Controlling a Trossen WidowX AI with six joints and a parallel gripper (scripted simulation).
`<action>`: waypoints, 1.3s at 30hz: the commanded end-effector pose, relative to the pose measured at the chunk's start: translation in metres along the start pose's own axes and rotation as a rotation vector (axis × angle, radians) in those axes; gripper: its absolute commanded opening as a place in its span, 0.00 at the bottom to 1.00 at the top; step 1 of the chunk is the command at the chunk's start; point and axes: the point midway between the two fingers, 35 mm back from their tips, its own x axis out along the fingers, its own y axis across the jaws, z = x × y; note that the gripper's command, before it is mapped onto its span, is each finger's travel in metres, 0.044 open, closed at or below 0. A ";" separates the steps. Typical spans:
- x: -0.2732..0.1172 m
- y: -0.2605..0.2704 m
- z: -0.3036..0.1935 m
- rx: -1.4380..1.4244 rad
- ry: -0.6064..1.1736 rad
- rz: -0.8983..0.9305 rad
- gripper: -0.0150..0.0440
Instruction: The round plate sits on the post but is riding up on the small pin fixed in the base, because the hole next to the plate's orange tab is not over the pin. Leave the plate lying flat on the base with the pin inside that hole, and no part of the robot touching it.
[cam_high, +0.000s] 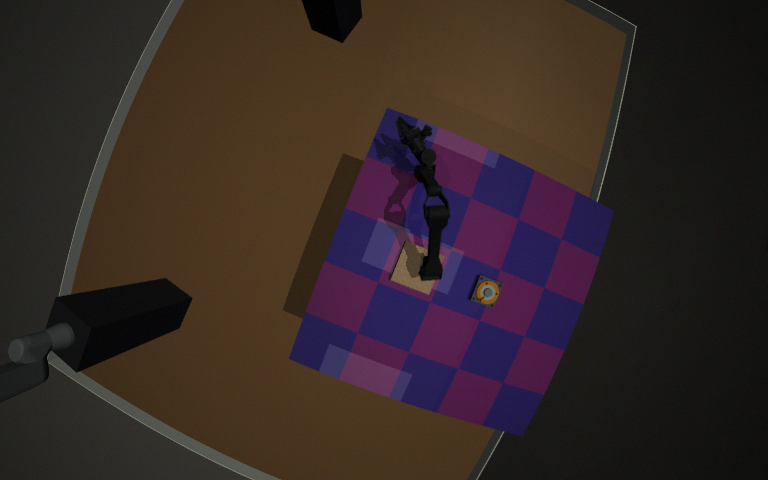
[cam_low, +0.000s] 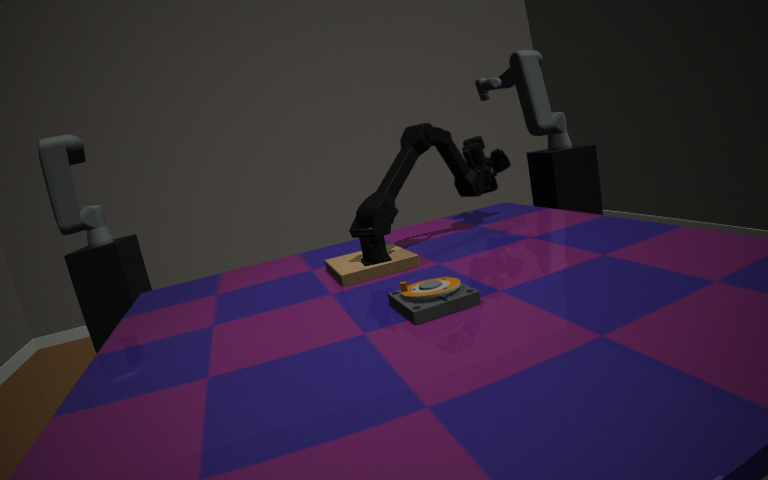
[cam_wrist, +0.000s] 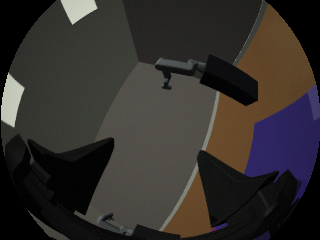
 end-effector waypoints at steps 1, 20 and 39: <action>-0.002 0.000 0.005 -0.005 -0.009 -0.007 0.89; -0.250 -0.004 0.249 -0.259 -0.589 -0.637 0.25; -0.599 0.053 0.241 -0.121 -0.945 -1.414 0.25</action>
